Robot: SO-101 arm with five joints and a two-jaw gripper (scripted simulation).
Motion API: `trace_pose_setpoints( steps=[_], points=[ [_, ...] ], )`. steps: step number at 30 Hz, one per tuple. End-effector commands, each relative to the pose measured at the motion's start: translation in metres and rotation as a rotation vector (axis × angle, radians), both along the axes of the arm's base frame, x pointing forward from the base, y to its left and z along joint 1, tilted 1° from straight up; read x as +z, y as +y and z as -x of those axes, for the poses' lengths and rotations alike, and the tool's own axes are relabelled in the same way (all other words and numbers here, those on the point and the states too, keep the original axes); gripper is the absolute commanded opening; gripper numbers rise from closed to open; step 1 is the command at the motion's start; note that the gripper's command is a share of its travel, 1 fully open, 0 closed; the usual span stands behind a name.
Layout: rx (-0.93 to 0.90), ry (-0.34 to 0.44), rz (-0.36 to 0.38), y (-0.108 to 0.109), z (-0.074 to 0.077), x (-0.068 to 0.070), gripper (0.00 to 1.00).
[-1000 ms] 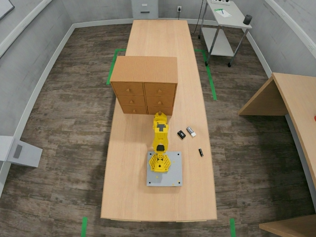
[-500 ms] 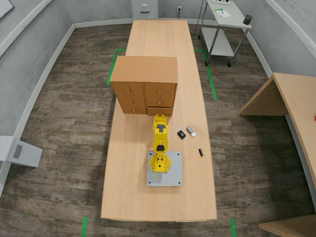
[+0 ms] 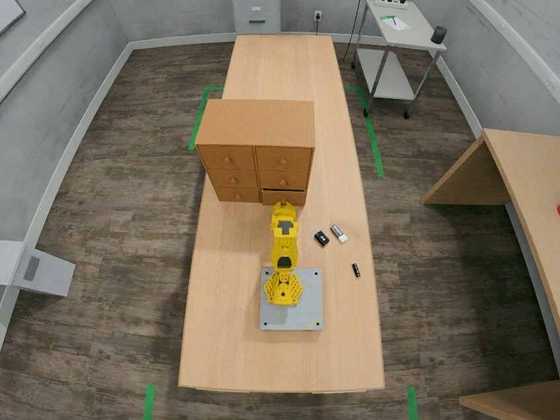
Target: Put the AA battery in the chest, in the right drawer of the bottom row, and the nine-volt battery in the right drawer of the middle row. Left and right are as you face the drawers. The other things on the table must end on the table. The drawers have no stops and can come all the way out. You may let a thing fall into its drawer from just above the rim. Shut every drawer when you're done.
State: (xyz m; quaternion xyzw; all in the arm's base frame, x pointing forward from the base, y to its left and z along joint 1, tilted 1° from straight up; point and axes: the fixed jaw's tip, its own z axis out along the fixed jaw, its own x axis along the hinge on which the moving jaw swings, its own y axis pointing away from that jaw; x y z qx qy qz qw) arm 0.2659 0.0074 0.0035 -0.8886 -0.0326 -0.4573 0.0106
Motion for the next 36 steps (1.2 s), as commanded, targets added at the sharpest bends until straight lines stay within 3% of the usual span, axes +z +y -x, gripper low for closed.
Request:
trace_pose_setpoints(
  steps=[1, 36],
  points=[
    [-0.007, -0.004, -0.004, -0.001, 0.004, 0.001, 0.0],
    [-0.005, -0.004, -0.004, -0.001, 0.015, 0.001, 0.0]
  ],
)
